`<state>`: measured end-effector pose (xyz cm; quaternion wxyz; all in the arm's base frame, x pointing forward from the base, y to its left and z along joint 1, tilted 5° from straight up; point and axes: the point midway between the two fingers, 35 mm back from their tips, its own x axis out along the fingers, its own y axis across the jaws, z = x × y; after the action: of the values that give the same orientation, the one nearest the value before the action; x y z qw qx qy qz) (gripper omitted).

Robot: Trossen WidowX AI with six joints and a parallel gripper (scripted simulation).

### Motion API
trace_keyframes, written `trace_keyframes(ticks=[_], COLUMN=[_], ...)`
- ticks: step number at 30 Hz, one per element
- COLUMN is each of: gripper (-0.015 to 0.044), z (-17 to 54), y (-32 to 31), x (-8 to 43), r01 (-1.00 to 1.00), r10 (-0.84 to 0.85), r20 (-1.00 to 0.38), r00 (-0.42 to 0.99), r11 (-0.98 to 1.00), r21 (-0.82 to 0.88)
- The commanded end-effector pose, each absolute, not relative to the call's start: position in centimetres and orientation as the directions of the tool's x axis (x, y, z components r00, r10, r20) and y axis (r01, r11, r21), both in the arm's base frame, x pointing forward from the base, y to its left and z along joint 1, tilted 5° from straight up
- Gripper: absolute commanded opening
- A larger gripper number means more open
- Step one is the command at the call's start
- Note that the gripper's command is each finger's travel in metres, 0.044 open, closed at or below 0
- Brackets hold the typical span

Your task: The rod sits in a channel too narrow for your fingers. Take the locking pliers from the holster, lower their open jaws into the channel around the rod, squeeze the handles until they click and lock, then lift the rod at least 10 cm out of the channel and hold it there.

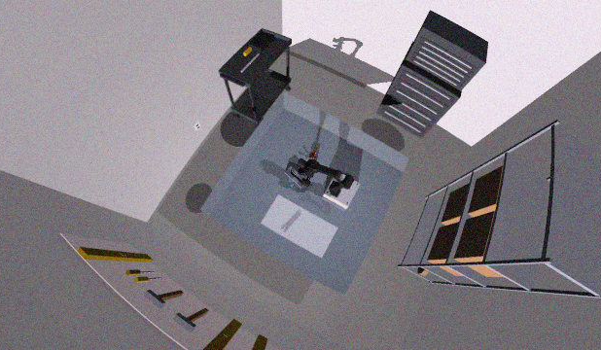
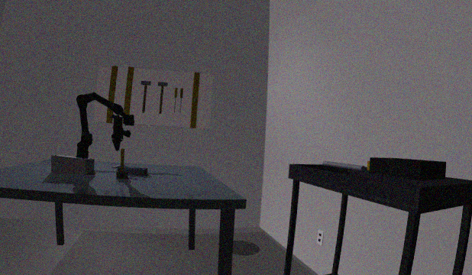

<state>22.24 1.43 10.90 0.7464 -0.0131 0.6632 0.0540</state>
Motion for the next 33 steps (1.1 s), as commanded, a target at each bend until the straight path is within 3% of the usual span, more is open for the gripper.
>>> trace_keyframes(ticks=[1, 7, 33], gripper=[0.0440, 0.0440, 0.0440], z=[11.0, 10.9, 9.6], y=[1.6, 0.5, -14.7], x=[21.7, 21.4, 16.9], r01=[-0.106, -0.106, -0.106], r10=[0.069, 0.068, 0.055], r20=[-0.995, -0.995, -0.996], r00=[0.071, 0.070, 0.065], r11=[0.992, 0.993, 0.993], r21=[0.061, 0.060, 0.048])
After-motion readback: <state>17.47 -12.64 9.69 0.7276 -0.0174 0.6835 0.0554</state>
